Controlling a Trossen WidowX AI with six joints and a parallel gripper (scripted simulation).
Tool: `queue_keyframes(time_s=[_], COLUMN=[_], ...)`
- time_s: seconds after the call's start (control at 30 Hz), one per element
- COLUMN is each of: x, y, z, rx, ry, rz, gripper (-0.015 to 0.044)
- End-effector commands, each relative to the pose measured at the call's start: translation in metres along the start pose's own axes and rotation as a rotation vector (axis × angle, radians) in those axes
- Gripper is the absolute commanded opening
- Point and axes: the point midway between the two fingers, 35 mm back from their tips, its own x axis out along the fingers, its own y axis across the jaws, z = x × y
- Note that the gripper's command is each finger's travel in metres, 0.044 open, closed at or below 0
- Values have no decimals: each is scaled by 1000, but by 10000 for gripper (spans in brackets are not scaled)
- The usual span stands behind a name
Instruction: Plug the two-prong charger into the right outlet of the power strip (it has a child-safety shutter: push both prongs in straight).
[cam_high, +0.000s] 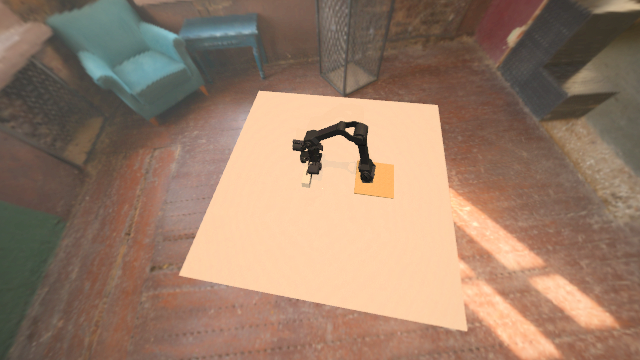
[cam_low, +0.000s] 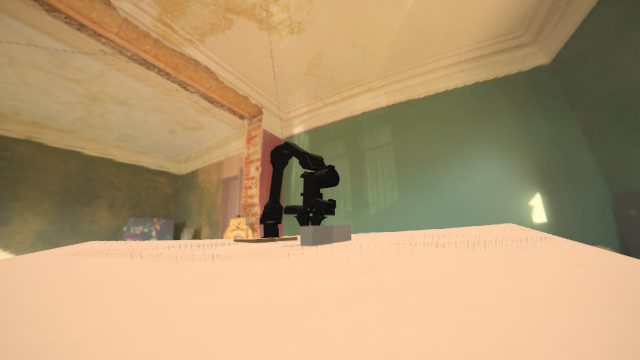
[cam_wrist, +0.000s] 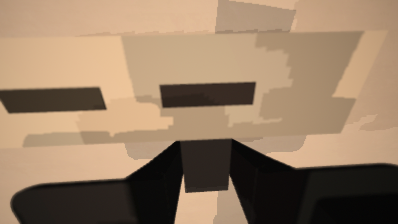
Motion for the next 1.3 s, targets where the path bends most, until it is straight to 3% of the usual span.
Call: queue_keyframes(time_s=[0.0, 1.27], x=[-2, -6], y=[-1, -1], z=[6, 8], rx=[3, 3], ry=[-27, -27], rz=[-3, -3], gripper=[0, 0])
